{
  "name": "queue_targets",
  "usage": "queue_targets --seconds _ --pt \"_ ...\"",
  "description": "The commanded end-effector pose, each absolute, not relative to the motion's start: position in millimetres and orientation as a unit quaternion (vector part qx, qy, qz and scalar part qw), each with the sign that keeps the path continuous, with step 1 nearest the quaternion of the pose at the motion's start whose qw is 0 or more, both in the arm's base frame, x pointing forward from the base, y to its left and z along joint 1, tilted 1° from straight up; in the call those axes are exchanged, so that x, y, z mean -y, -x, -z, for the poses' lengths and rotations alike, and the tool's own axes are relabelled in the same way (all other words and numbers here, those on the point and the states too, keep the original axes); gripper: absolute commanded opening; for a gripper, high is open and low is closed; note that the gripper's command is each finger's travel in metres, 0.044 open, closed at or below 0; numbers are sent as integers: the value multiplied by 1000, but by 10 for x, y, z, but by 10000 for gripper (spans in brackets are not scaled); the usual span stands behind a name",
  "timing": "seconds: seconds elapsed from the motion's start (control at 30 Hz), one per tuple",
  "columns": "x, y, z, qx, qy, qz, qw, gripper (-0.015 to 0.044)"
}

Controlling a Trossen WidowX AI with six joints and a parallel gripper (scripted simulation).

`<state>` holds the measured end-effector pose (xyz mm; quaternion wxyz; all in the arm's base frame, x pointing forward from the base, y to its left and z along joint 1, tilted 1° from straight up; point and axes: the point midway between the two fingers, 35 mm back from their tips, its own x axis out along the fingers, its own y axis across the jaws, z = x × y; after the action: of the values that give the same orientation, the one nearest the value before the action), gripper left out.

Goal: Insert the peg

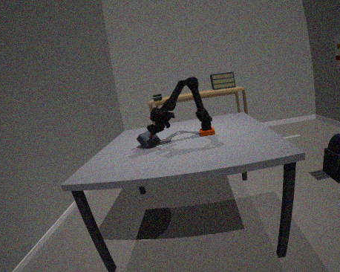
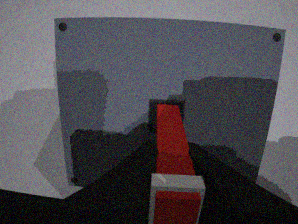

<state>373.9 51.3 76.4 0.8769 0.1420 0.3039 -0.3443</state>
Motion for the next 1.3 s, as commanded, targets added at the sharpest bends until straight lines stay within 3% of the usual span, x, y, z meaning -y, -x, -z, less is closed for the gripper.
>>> queue_targets --seconds 0.0,1.27 --pt "-516 -3745 -734 -308 -140 343 876 0" --pt "-402 -3848 -658 -307 -139 343 877 0"
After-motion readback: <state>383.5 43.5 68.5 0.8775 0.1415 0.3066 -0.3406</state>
